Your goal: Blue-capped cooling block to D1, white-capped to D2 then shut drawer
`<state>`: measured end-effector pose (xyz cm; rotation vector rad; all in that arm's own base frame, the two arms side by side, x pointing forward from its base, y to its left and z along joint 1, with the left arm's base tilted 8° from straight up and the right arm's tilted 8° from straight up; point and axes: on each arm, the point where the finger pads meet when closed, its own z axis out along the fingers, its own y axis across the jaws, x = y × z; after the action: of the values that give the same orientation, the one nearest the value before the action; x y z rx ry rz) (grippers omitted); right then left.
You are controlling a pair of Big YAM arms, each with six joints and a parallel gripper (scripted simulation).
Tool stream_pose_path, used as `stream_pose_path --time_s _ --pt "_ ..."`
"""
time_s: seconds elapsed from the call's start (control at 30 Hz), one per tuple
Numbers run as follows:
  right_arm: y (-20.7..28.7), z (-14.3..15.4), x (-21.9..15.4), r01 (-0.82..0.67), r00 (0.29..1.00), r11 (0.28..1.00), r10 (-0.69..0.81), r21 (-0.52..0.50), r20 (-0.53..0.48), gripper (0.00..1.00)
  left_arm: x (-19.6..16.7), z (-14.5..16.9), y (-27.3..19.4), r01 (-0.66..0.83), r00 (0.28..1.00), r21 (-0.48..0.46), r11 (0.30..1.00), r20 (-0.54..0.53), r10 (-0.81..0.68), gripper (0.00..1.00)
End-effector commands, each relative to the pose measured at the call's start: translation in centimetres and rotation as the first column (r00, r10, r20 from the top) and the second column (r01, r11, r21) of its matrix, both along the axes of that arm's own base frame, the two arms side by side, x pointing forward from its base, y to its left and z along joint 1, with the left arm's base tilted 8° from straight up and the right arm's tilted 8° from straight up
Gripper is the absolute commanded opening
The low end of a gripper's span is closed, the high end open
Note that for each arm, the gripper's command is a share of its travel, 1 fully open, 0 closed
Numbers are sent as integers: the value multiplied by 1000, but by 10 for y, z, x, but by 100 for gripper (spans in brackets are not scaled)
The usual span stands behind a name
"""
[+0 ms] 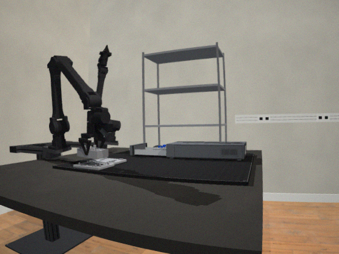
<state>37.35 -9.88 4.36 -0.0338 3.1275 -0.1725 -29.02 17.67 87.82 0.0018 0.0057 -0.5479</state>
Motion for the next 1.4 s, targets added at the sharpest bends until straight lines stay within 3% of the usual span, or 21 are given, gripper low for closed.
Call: stream_pose_path --time_s 0.0,1.37 --pt "0 63 44 1 989 1000 3 -26 145 0 18 8 -14 -8 1000 19 1000 -29 8 0" --pt "1 74 46 3 989 1000 0 -26 147 0 18 8 -14 -8 1000 19 1000 -29 8 0"
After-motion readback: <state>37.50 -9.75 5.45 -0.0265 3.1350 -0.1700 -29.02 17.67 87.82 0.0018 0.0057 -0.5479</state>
